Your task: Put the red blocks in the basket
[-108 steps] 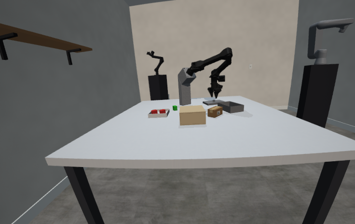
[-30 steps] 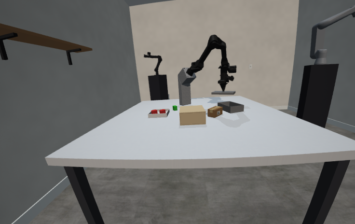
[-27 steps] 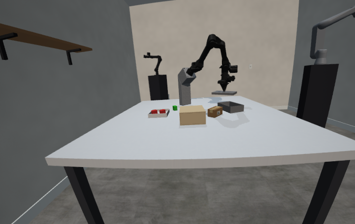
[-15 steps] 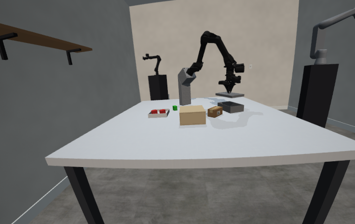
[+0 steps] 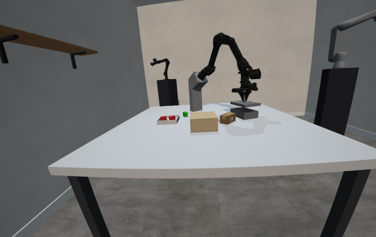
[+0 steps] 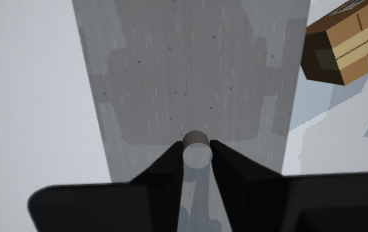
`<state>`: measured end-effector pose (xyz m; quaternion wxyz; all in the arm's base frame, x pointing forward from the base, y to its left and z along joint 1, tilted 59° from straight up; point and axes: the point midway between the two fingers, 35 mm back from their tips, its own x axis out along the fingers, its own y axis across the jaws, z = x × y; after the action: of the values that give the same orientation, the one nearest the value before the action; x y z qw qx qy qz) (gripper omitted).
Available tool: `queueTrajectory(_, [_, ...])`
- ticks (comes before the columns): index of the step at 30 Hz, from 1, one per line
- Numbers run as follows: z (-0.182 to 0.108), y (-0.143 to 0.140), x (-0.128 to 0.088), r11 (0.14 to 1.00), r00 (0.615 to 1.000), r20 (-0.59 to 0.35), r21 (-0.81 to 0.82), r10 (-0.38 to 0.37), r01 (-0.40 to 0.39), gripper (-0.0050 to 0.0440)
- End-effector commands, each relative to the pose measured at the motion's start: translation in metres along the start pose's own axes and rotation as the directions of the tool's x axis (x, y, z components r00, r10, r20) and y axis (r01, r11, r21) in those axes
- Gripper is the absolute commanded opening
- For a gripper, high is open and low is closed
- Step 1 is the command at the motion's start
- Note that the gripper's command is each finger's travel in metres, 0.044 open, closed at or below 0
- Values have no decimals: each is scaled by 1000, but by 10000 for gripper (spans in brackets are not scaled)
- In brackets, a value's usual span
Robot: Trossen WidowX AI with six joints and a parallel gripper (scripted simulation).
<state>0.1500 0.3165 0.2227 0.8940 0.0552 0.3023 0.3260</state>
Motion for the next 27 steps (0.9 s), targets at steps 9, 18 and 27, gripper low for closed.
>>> queueTrajectory(9, [-4,-1,16,1000,1000,-13,-8,-5,4,0])
queueTrajectory(18, [-5,0,29,1000,1000,-13,-11,-5,4,0])
queueTrajectory(27, [-6,0,41,1000,1000,-13,-11,-5,4,0])
